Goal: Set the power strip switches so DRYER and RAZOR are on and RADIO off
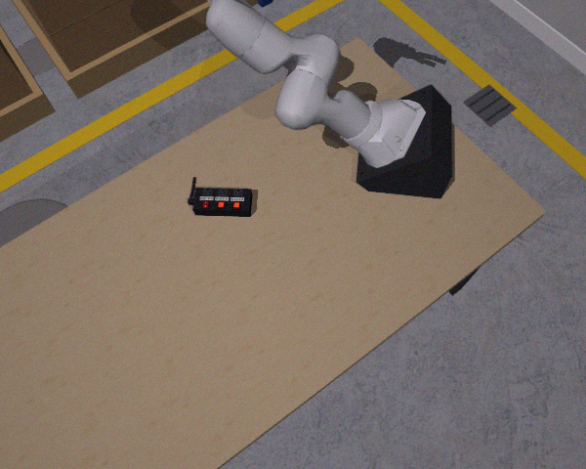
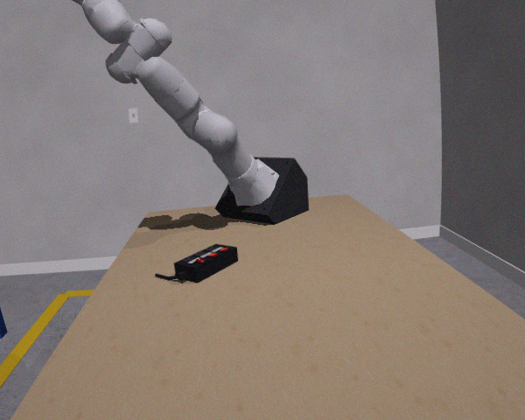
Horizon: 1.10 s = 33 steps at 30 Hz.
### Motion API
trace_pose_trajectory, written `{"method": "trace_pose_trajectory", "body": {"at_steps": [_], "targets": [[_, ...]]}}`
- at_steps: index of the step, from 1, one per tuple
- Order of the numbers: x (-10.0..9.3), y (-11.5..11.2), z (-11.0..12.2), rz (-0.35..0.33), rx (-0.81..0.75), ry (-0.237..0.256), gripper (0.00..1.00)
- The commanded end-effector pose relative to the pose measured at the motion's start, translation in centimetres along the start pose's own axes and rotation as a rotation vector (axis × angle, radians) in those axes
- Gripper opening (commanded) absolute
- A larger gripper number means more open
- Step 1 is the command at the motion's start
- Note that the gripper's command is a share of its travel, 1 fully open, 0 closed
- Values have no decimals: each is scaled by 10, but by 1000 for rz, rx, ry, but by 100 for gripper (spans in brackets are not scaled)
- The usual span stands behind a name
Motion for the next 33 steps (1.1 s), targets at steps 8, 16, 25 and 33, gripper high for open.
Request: {"method": "trace_pose_trajectory", "body": {"at_steps": [8,16,25,33], "targets": [[0,0,0,0,0,0,100],[0,0,0,0,0,0,100],[0,0,0,0,0,0,0],[0,0,0,0,0,0,0]]}}
Point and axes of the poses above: the point where the finger pads meet when closed, its own x axis out along the fingers, its own z axis across the jaws, y = z × x, the point moved 9 cm from there along -x, back along the fingers, and after that the axes turned 9 degrees about x, right-handed, at the moved point
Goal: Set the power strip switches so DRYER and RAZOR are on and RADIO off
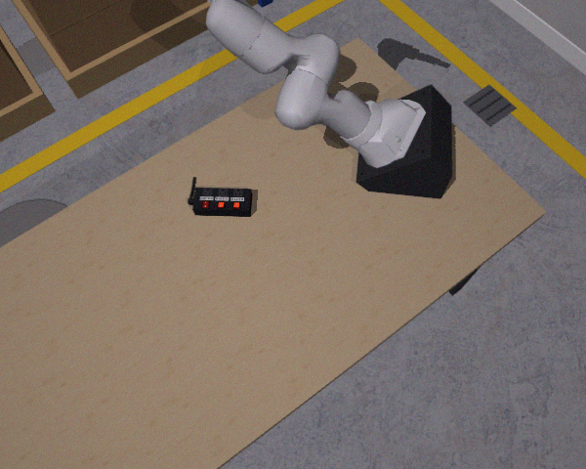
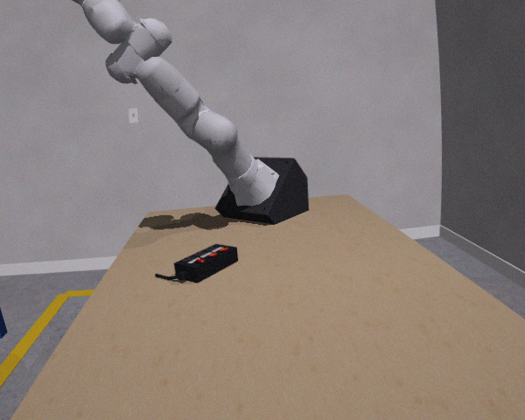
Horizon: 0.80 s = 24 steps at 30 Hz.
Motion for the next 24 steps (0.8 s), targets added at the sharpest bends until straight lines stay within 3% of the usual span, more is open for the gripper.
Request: {"method": "trace_pose_trajectory", "body": {"at_steps": [1,12,18,21,24], "targets": [[0,0,0,0,0,0,0],[0,0,0,1,0,1,0],[2,5,-2,22,-7,36,0],[7,15,-8,69,-18,109,0],[15,35,-21,155,-32,229,0]]}}
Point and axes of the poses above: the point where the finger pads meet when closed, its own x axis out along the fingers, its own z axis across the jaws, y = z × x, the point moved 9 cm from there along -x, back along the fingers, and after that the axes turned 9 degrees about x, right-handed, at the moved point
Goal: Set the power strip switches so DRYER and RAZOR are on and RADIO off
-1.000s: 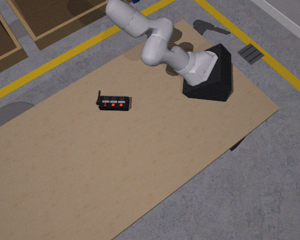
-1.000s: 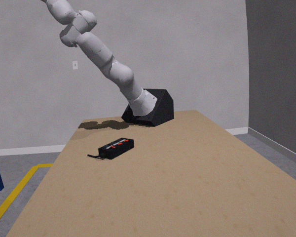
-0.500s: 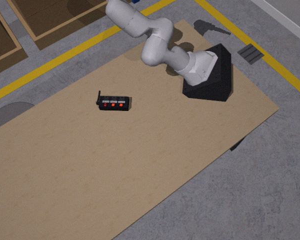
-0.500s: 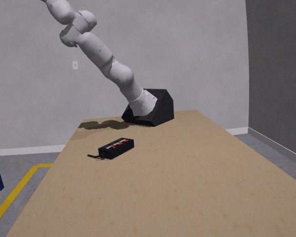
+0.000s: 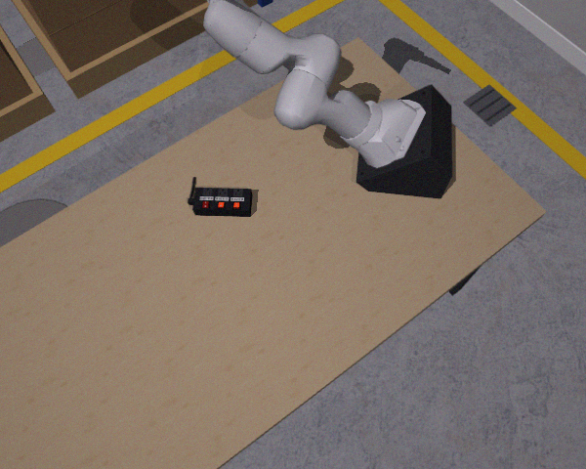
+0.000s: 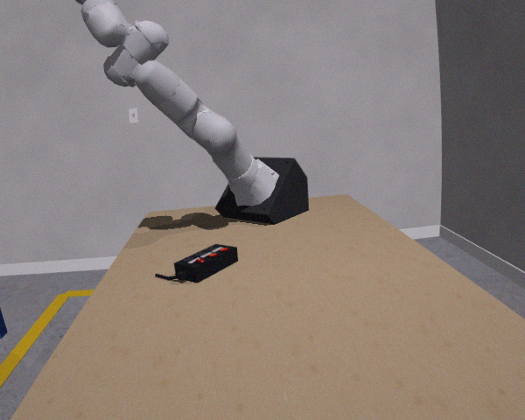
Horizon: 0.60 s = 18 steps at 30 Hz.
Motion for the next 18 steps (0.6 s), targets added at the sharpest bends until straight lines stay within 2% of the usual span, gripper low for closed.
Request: {"method": "trace_pose_trajectory", "body": {"at_steps": [1,2,4,5,6,7,8,9,11,12,13,14,15,16,18], "targets": [[16,28,-16,111,-13,142,0],[21,40,-24,155,-16,195,0],[21,40,-24,155,-16,195,0],[27,54,-33,205,-16,251,0],[27,54,-33,205,-16,251,0],[33,70,-45,261,-15,310,0],[33,70,-45,261,-15,310,0],[39,90,-59,322,-11,369,0],[39,90,-59,322,-11,369,0],[44,112,-75,388,-4,429,0],[44,112,-75,388,-4,429,0],[48,138,-92,460,7,488,0],[48,138,-92,460,7,488,0],[51,160,-106,537,22,544,0],[51,167,-110,537,22,544,0]]}}
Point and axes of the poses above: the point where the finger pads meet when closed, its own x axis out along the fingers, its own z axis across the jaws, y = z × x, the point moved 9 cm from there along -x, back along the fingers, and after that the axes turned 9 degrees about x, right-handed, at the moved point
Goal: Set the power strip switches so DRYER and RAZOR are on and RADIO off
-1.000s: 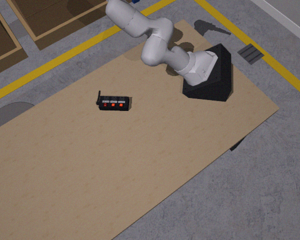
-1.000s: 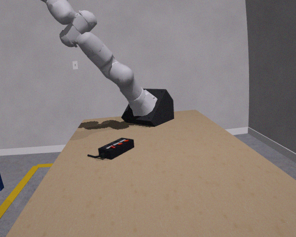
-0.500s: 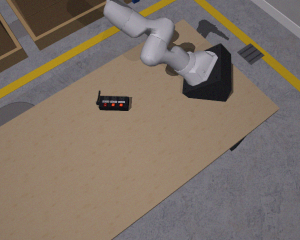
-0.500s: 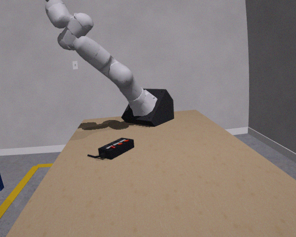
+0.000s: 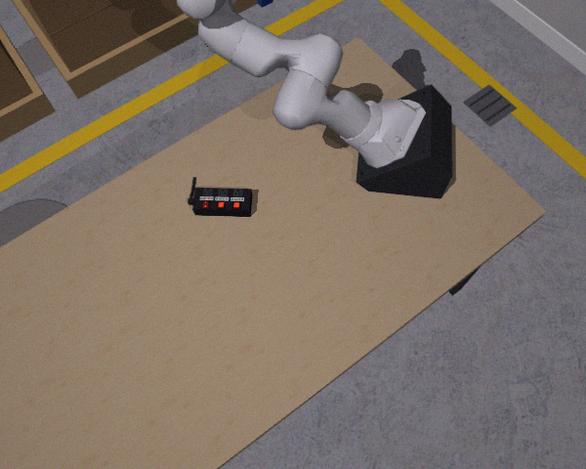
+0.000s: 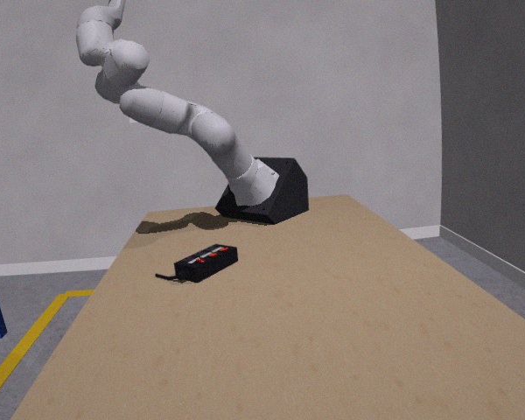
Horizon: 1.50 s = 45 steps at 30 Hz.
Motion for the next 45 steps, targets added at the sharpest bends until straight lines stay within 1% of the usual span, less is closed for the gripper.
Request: {"method": "trace_pose_trajectory", "body": {"at_steps": [1,2,3,4,5,6,7,10,11,12,13,14,15,16,17,18,19,20,21,22,23,24,27,28,29,30,31,32,33,34,35,36,37,38,39,40,41,42,44,45], "targets": [[38,42,-19,116,21,91,0],[40,45,-20,116,21,91,0],[56,61,-27,205,34,136,0],[64,75,-34,205,34,136,0],[64,75,-34,205,34,136,0],[82,97,-43,296,48,175,0],[88,109,-48,296,48,175,0],[88,109,-48,296,48,175,0],[111,147,-61,390,64,207,0],[111,147,-61,390,64,207,0],[125,169,-67,485,82,232,0],[130,184,-72,485,82,232,0],[132,189,-73,485,82,232,0],[143,210,-77,580,100,248,0],[148,226,-81,580,100,248,0],[150,234,-83,580,100,248,0],[150,234,-83,580,100,248,0],[164,269,-88,674,119,255,0],[167,281,-90,674,119,255,0],[167,281,-90,674,119,255,0],[178,312,-92,765,139,254,0],[180,328,-94,765,139,254,0],[181,330,-94,765,139,254,0],[192,380,-93,852,158,245,0],[192,380,-93,852,158,245,0],[199,404,-91,934,178,228,0],[201,421,-90,934,178,228,0],[201,428,-89,934,178,228,0],[207,452,-84,1010,197,203,0],[208,470,-81,1010,197,203,0],[208,476,-80,1010,197,203,0],[213,501,-73,1079,214,172,0],[213,518,-69,1079,214,172,0],[213,520,-68,1079,214,172,0],[217,550,-57,1141,231,137,0],[217,562,-53,1141,231,137,0],[217,562,-53,1141,231,137,0],[220,595,-36,1196,246,97,0],[220,595,-36,1196,246,97,0],[221,632,-14,1243,260,54,0]]}}
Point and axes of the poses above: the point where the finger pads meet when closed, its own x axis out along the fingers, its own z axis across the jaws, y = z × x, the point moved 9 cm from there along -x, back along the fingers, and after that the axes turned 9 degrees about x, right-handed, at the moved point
